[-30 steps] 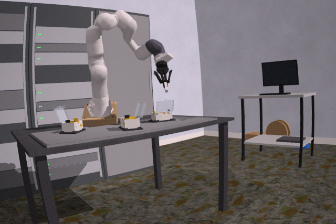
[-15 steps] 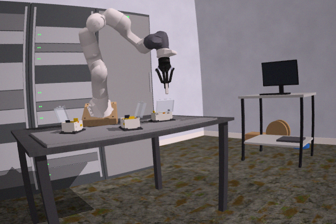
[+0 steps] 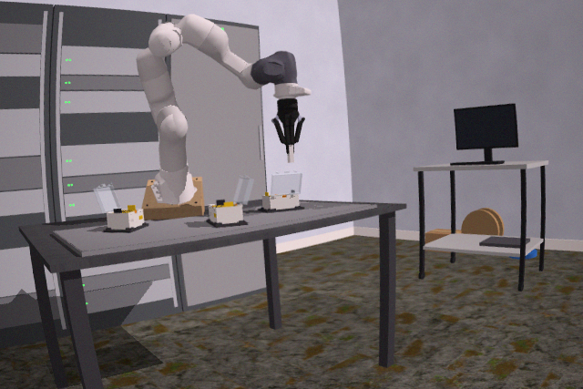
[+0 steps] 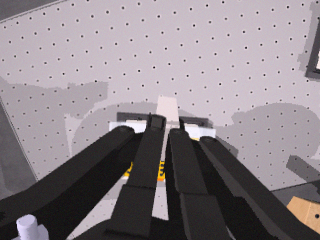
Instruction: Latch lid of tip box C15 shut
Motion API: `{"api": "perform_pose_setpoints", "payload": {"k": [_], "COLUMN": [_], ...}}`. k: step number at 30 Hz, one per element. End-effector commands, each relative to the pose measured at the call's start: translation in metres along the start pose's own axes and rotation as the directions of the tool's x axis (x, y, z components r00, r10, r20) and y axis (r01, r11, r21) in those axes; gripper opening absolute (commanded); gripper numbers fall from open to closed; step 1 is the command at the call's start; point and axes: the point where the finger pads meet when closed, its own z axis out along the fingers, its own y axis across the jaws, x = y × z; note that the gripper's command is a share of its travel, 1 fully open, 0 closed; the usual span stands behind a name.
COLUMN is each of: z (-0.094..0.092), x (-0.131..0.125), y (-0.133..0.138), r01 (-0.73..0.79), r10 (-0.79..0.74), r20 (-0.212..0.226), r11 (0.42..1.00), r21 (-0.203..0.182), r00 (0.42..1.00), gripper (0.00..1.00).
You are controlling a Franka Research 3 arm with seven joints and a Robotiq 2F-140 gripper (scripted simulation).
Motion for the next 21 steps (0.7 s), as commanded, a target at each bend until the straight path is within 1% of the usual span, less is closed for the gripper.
{"api": "perform_pose_setpoints", "payload": {"k": [1,4,5,6,21], "z": [-0.0001,-0.0001,0.0049,0.0062,0.0062], "x": [-0.0005,-0.0005,-0.0005,-0.0005,-0.0005], "y": [-0.0007,-0.0007,-0.0007,-0.0006,-0.0006], "r01": [0.071,0.071,0.071,0.071,0.071], "r10": [-0.071,-0.071,-0.071,-0.071,-0.071], "r20": [0.005,0.005,0.005,0.005,0.005], "r11": [0.997,0.997,0.997,0.997,0.997], "r21": [-0.001,-0.001,-0.001,-0.001,-0.001], "r00": [0.997,0.997,0.997,0.997,0.997], "gripper": [0.00,0.00,0.00,0.00,0.00]}}
